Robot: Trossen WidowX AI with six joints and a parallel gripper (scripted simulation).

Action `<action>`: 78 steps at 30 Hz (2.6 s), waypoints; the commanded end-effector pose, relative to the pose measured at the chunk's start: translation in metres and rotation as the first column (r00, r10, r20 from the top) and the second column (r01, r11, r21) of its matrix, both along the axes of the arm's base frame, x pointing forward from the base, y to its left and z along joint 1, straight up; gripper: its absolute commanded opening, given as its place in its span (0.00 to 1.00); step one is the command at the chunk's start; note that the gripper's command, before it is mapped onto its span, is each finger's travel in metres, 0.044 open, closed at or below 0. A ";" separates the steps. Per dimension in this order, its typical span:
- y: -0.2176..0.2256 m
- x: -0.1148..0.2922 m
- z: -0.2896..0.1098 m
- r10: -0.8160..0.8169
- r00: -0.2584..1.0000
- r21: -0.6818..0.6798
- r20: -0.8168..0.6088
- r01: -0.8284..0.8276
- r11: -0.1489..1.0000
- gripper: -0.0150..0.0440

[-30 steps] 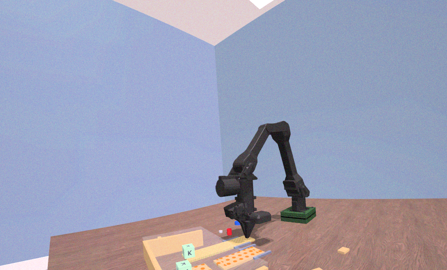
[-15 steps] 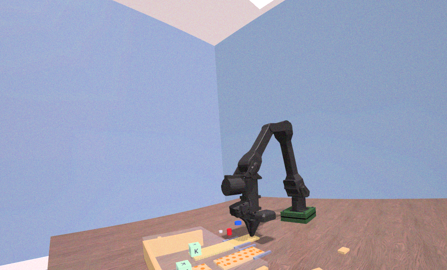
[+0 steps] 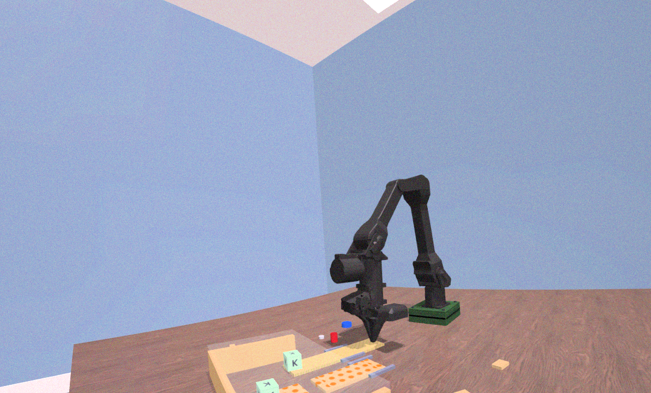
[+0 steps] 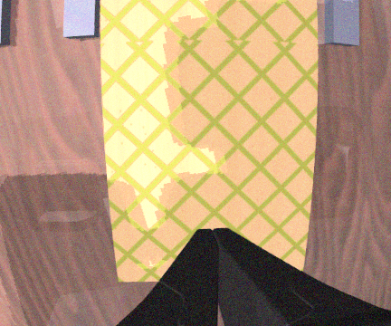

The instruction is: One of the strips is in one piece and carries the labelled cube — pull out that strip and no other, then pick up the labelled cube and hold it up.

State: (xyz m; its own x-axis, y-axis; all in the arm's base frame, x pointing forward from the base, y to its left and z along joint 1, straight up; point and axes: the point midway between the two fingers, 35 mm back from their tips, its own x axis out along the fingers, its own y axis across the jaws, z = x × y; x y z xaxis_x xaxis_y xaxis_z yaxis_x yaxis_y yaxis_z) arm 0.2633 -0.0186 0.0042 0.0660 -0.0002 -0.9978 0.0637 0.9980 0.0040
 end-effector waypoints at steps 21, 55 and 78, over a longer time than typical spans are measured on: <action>0.004 -0.041 -0.008 -0.001 0.999 0.002 -0.039 0.001 1.000 0.25; 0.008 -0.079 -0.009 -0.001 0.999 0.003 -0.042 0.001 1.000 0.25; 0.010 -0.100 -0.010 -0.001 0.999 0.003 -0.044 0.001 1.000 0.25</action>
